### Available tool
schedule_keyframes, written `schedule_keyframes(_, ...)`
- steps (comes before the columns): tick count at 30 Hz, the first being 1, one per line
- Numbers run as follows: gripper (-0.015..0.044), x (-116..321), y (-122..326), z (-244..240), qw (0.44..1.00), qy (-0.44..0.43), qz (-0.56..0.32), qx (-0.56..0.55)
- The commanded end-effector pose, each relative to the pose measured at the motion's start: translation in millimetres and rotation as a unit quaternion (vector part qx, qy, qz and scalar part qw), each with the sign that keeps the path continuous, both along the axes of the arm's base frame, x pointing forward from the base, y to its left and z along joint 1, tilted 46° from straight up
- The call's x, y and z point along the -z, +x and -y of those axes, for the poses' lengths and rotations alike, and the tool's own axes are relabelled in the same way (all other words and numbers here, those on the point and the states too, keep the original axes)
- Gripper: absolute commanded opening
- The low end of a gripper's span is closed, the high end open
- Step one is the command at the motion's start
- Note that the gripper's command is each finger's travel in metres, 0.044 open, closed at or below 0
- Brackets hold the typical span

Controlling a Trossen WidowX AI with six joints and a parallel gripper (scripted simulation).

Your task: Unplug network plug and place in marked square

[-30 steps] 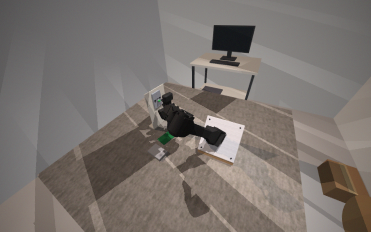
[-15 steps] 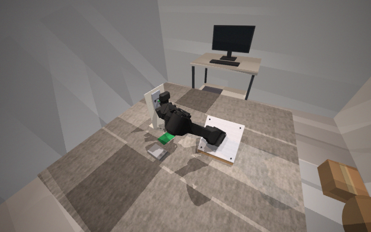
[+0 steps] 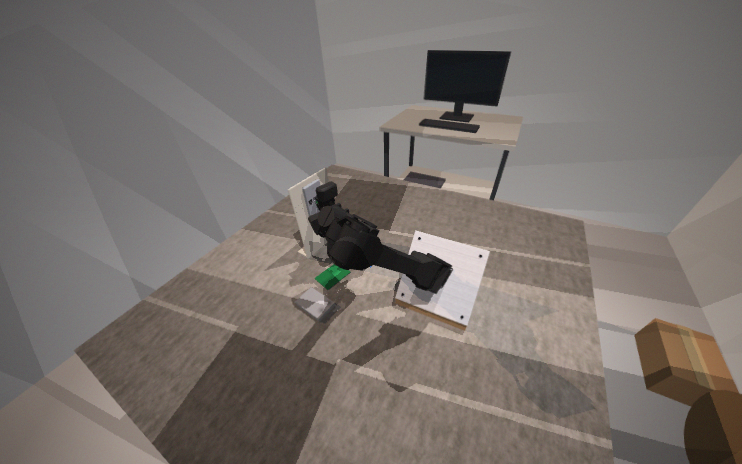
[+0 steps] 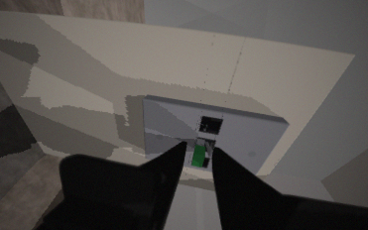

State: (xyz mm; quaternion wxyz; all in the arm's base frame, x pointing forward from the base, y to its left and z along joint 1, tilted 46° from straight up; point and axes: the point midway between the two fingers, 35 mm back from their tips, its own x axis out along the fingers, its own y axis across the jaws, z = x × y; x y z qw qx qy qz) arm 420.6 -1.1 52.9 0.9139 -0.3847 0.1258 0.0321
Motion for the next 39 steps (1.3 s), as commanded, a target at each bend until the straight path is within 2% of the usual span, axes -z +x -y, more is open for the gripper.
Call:
schedule_keyframes(1,0.0089,0,1,1,1.0,0.002,0.001,0.003)
schedule_keyframes(15,0.0,0,1,1,1.0,0.002,0.001,0.003)
schedule_keyframes(39,0.0,-1,-11,2,1.0,0.002,0.001,0.003)
